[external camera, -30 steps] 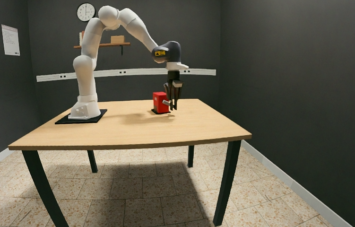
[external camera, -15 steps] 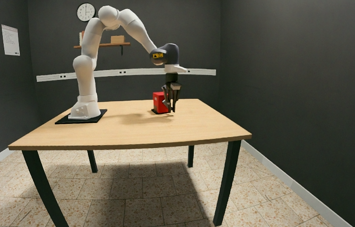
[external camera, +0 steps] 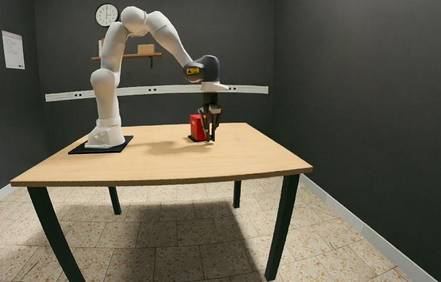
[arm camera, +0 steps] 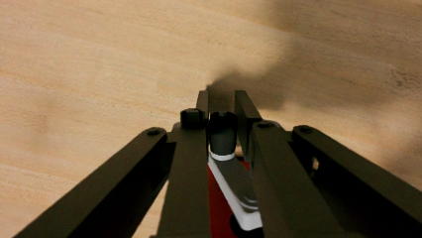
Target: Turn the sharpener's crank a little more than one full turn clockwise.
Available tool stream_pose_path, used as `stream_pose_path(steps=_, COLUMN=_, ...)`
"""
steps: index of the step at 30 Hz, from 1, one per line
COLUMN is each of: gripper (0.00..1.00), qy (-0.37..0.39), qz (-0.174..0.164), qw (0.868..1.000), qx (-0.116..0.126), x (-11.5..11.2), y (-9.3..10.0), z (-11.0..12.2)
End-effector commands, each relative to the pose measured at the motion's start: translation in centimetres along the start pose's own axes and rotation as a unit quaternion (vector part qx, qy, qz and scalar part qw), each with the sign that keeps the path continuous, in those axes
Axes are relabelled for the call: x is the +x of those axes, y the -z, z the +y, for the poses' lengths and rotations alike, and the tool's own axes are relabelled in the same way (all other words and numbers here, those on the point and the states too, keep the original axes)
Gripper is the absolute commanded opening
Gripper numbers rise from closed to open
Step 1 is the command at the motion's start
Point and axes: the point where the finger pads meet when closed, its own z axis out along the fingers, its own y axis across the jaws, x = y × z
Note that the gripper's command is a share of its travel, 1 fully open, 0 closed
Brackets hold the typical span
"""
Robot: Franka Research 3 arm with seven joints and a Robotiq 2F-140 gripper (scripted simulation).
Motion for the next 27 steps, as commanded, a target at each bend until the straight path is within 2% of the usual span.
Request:
stream_pose_path(steps=1, gripper=0.10, qy=0.004, qz=-0.001, qw=1.000, qx=-0.002, x=0.1, y=-0.3, z=0.6)
stream_pose_path(steps=27, gripper=0.10, qy=0.004, qz=-0.001, qw=1.000, qx=-0.002, x=0.1, y=0.1, z=3.6)
